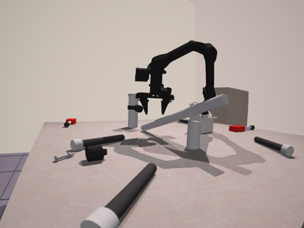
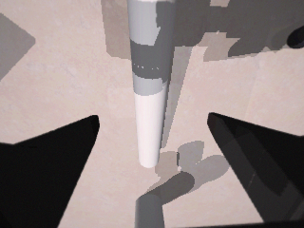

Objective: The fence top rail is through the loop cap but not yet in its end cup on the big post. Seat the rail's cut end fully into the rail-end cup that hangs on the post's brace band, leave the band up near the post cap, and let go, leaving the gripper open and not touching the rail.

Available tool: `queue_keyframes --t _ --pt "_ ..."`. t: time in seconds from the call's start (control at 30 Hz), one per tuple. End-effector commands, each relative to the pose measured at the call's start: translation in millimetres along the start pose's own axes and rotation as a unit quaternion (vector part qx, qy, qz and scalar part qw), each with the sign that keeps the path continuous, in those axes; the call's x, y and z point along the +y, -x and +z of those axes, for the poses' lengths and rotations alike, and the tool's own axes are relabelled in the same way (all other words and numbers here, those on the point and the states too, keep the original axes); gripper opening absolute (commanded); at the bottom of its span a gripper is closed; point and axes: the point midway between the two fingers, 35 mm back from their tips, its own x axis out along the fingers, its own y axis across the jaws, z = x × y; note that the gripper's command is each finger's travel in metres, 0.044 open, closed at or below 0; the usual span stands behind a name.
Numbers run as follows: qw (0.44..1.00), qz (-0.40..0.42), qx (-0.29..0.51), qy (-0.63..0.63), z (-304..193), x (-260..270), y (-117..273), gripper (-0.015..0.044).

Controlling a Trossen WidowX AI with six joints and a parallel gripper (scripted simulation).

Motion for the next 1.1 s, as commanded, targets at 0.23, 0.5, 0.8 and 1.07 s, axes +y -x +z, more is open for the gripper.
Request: queue_keyframes --t 0.23,0.5,0.8,1.07 --pt "1.000 0.004 -0.004 -0.004 1 2 -17 0.0440" --pt "1.000 0.004 -0.004 -0.004 1 1 -30 0.0440" --pt "1.000 0.004 -0.004 -0.004 1 1 -44 0.0440" --pt "1.000 0.004 -0.004 -0.004 2 2 -57 0.0440"
